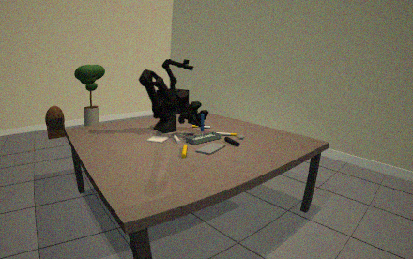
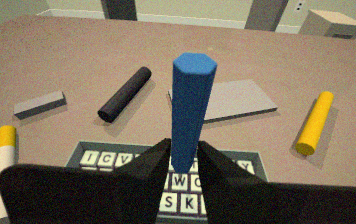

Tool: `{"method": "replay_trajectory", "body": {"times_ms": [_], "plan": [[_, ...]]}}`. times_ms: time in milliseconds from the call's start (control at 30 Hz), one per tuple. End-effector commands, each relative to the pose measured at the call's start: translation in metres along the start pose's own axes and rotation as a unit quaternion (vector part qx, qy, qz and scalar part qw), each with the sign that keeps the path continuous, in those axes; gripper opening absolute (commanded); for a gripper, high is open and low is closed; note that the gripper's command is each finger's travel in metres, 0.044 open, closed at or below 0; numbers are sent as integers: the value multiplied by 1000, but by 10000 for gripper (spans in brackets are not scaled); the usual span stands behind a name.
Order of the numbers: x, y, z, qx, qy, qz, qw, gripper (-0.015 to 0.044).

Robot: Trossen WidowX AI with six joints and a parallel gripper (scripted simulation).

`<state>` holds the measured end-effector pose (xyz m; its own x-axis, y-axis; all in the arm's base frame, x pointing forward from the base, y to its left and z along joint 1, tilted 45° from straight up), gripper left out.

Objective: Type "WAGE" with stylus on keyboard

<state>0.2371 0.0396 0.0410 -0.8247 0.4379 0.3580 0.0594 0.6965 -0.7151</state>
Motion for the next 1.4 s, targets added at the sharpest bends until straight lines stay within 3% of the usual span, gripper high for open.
{"method": "replay_trajectory", "body": {"times_ms": [0,1367], "plan": [[-1,1,3,4,2,-2,1000,81],[-7,1,14,4,2,-1,1000,81]]}}
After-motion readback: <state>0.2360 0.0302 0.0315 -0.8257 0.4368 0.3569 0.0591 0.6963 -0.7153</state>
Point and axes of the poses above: the point midway between the two fingers, 35 mm back from their tips, its own x axis back along the fingers, its own y axis across the jaws, z = x × y, the point moved 9 cm from there along x, back along the fingers, and after that the axes turned 1 degree about x, right-handed, at the moved point
